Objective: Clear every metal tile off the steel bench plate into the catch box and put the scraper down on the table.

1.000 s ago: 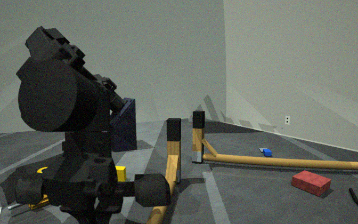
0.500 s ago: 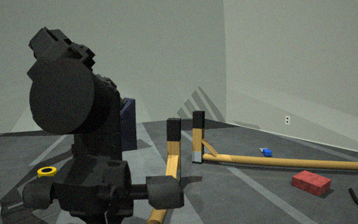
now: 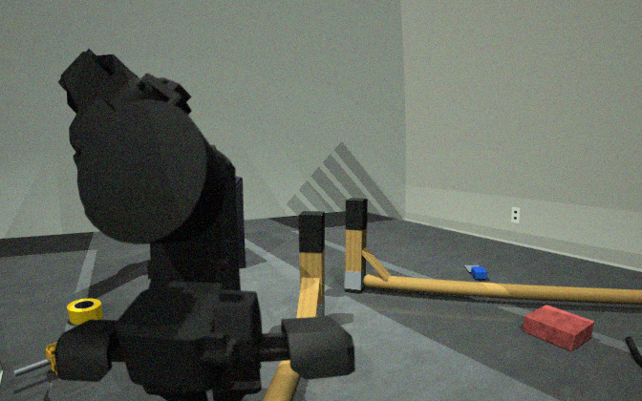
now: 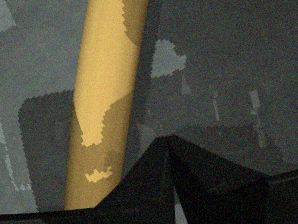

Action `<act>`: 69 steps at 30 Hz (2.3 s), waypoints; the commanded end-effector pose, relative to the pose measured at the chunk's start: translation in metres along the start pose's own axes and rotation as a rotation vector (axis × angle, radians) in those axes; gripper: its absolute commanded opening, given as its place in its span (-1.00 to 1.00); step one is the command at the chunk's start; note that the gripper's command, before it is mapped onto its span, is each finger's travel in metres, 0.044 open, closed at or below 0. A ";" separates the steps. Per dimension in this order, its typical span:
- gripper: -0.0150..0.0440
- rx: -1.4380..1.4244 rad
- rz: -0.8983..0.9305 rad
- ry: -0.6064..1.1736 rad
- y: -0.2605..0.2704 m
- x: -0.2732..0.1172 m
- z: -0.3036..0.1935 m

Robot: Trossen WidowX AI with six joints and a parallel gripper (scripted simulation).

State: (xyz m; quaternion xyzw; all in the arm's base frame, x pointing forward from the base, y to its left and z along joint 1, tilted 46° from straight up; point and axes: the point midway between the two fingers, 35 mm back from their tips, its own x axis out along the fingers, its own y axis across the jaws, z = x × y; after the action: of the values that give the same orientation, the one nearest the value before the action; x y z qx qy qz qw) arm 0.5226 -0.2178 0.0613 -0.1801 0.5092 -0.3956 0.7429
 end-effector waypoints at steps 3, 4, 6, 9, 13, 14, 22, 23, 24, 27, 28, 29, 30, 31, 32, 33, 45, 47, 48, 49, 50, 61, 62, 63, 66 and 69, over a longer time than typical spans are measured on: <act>-0.49 0.005 -0.003 -0.005 0.006 -0.001 0.003; -0.49 0.006 -0.003 -0.005 0.007 -0.001 0.004; -0.49 0.007 -0.003 -0.006 0.009 -0.001 0.004; -0.49 0.008 -0.002 -0.007 0.011 0.000 0.005; -0.49 0.009 -0.002 -0.008 0.015 0.000 0.007; -0.49 0.009 -0.002 -0.008 0.016 0.000 0.007; -0.49 0.012 -0.002 -0.011 0.024 0.001 0.009; -0.49 0.013 -0.002 -0.011 0.024 0.001 0.009; -0.49 0.013 -0.002 -0.012 0.025 0.001 0.010; -0.49 0.014 -0.002 -0.013 0.028 0.001 0.010; -0.49 0.015 -0.002 -0.013 0.029 0.001 0.011; -0.49 0.015 -0.002 -0.013 0.030 0.001 0.011; -0.49 0.015 -0.002 -0.014 0.031 0.001 0.011; -0.49 0.016 -0.002 -0.014 0.032 0.001 0.011; -0.49 0.016 -0.002 -0.014 0.033 0.001 0.012; -0.49 0.016 -0.002 -0.015 0.034 0.001 0.012; -0.49 0.021 -0.001 -0.019 0.045 0.002 0.014; -0.49 0.021 -0.001 -0.019 0.047 0.002 0.015; -0.49 0.022 -0.001 -0.020 0.048 0.002 0.015; -0.49 0.022 -0.001 -0.020 0.049 0.002 0.015; -0.49 0.022 -0.001 -0.020 0.050 0.002 0.015; -0.49 0.026 -0.001 -0.024 0.061 0.003 0.017; -0.49 0.027 -0.001 -0.025 0.062 0.003 0.017; -0.49 0.027 -0.001 -0.025 0.063 0.003 0.017; -0.49 0.030 -0.002 -0.030 0.058 -0.001 0.019; -0.49 0.038 -0.001 -0.036 0.059 -0.012 0.022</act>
State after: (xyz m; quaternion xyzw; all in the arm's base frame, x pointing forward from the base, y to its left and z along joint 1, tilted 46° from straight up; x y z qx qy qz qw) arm 0.5622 -0.1833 0.0302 -0.1745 0.4939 -0.4011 0.7515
